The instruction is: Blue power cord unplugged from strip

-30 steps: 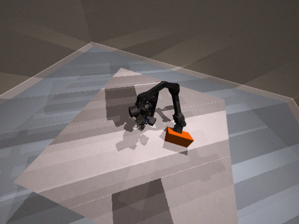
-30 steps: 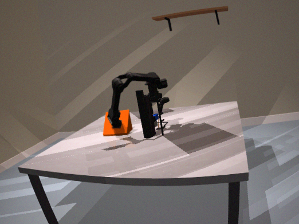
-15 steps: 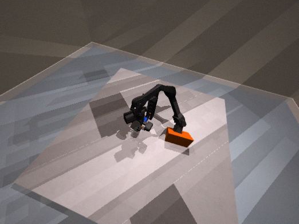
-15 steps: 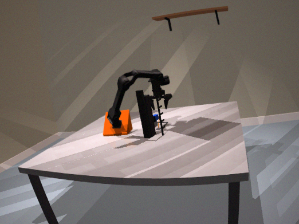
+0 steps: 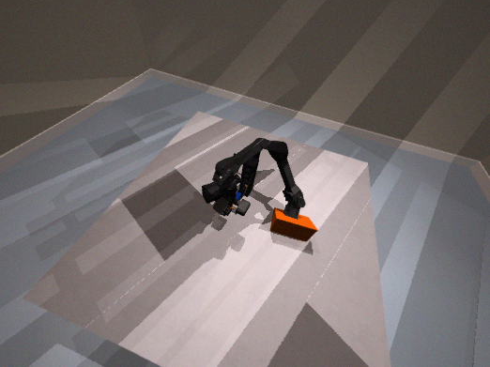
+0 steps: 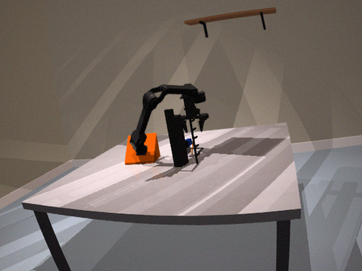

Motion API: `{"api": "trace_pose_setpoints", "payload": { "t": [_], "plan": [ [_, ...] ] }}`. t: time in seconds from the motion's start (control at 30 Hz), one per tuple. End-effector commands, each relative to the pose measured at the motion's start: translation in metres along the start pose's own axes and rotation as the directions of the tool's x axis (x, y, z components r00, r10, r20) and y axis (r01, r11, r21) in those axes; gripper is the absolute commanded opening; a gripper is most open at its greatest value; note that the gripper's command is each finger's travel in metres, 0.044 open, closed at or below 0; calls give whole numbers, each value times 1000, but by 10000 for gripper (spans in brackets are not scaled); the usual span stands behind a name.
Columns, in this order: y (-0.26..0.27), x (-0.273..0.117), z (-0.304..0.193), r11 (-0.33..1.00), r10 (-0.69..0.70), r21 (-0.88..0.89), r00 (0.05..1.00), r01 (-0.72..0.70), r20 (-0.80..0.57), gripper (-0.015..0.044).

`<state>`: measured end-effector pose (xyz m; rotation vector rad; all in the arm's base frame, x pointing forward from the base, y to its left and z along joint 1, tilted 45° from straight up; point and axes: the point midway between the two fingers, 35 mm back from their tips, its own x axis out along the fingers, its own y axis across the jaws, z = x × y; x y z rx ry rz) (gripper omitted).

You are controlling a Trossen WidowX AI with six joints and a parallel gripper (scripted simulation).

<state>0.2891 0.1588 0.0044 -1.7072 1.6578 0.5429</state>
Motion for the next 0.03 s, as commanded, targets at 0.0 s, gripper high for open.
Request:
{"api": "trace_pose_setpoints", "payload": {
  "t": [0.0],
  "plan": [
    [1, 0, 0, 1000, 5, 3, 1000, -5, -1, 440]
  ]
}}
